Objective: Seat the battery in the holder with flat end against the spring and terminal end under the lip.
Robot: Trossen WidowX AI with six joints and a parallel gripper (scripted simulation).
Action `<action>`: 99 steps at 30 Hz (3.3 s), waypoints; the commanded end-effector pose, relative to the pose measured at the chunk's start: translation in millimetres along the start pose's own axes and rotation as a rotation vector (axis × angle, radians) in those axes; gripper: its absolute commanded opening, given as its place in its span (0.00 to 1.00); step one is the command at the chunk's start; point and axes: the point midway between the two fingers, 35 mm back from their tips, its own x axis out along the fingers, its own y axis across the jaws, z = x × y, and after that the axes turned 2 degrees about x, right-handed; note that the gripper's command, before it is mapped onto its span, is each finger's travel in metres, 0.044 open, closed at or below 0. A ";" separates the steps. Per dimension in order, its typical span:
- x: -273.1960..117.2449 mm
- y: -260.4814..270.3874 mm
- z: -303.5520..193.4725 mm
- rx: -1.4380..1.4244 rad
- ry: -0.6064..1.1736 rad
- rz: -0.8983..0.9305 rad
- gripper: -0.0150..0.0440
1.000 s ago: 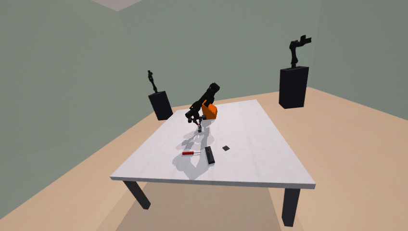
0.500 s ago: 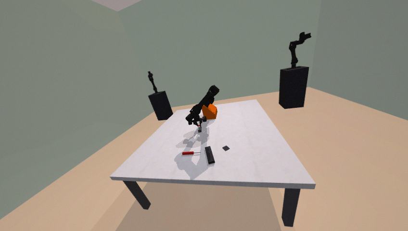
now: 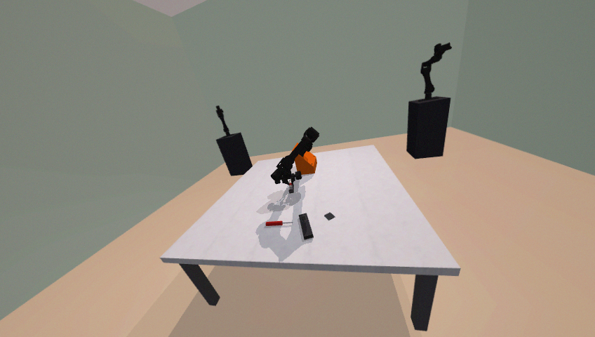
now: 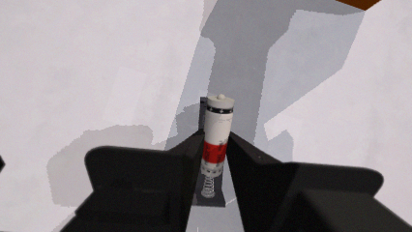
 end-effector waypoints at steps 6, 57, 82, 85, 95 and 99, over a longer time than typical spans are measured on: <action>1.9 0.5 -4.5 -0.006 -0.063 0.006 0.37; -0.9 -1.1 -28.2 -0.005 -0.142 -0.002 0.37; -1.0 0.3 -31.8 -0.006 -0.119 -0.001 0.37; -0.2 1.1 -31.8 -0.008 -0.103 0.000 0.37; 2.6 3.8 -31.2 -0.010 -0.054 0.004 0.37; 3.7 4.6 -31.0 -0.009 -0.033 0.005 0.37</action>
